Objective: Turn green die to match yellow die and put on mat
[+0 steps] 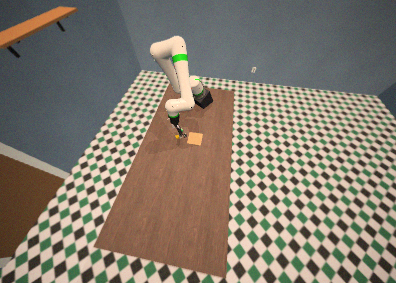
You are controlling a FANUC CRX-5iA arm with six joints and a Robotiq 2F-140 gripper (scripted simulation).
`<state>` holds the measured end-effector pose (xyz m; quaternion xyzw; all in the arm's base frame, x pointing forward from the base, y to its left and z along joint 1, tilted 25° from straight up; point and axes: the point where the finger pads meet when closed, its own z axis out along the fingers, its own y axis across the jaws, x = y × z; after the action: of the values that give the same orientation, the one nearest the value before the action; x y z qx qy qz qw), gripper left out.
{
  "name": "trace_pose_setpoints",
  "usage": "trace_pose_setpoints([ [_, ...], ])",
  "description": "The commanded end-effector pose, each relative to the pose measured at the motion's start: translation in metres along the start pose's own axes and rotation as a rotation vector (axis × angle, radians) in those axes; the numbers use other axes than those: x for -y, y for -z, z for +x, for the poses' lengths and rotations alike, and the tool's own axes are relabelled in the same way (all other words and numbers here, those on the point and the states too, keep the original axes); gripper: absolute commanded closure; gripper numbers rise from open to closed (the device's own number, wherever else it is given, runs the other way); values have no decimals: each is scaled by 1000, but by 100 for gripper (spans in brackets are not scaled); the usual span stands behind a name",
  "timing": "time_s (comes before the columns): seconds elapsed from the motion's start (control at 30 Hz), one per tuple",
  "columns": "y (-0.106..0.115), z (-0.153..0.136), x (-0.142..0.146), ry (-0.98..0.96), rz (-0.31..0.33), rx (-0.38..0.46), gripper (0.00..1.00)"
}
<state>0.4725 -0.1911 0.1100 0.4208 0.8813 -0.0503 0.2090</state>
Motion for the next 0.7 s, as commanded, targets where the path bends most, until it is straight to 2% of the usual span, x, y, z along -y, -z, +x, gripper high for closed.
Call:
trace_pose_setpoints([
  [0.0, 0, 8, 5, 0, 0, 0, 0],
  [0.23, 0, 46, 27, 0, 0, 0, 0],
  [0.3, 0, 46, 27, 0, 0, 0, 0],
  [0.5, 0, 70, 41, 0, 0, 0, 0],
  [0.67, 0, 73, 43, 0, 0, 0, 0],
])
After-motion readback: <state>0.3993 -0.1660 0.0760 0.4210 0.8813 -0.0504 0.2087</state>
